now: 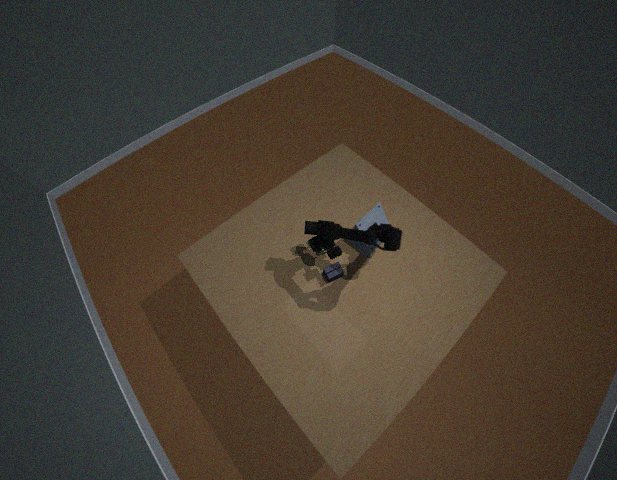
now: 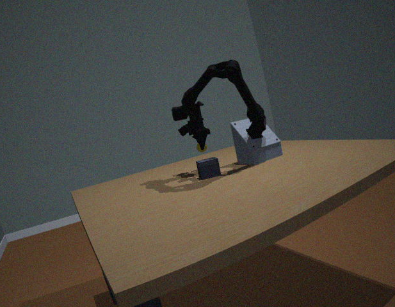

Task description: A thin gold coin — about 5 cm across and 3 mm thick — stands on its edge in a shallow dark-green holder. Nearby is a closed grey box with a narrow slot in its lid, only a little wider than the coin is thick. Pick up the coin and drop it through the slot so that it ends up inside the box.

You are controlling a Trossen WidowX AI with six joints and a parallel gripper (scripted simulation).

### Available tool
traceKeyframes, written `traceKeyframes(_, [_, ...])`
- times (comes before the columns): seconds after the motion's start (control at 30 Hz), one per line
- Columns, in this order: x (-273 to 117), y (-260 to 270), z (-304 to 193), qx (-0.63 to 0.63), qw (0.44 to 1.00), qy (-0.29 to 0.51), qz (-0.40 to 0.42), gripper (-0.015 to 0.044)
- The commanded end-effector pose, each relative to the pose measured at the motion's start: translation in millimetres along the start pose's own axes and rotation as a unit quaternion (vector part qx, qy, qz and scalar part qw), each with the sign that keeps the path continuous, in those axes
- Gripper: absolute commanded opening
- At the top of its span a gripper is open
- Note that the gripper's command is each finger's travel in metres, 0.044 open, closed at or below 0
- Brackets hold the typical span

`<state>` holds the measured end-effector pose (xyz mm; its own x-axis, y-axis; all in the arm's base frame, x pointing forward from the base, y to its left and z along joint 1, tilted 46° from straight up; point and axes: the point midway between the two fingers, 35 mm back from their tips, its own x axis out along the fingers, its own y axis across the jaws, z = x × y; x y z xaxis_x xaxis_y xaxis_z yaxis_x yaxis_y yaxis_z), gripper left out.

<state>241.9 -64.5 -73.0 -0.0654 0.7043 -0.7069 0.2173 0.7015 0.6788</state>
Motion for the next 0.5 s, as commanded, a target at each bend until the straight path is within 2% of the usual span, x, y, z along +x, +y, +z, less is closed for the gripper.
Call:
traceKeyframes(0.0, [-2, 11, 3, 0.002, 1.000, -0.002, 0.001, 0.0000])
traceKeyframes(0.47, [-3, 44, 11, 0.002, 1.000, -0.003, 0.000, 0.0000])
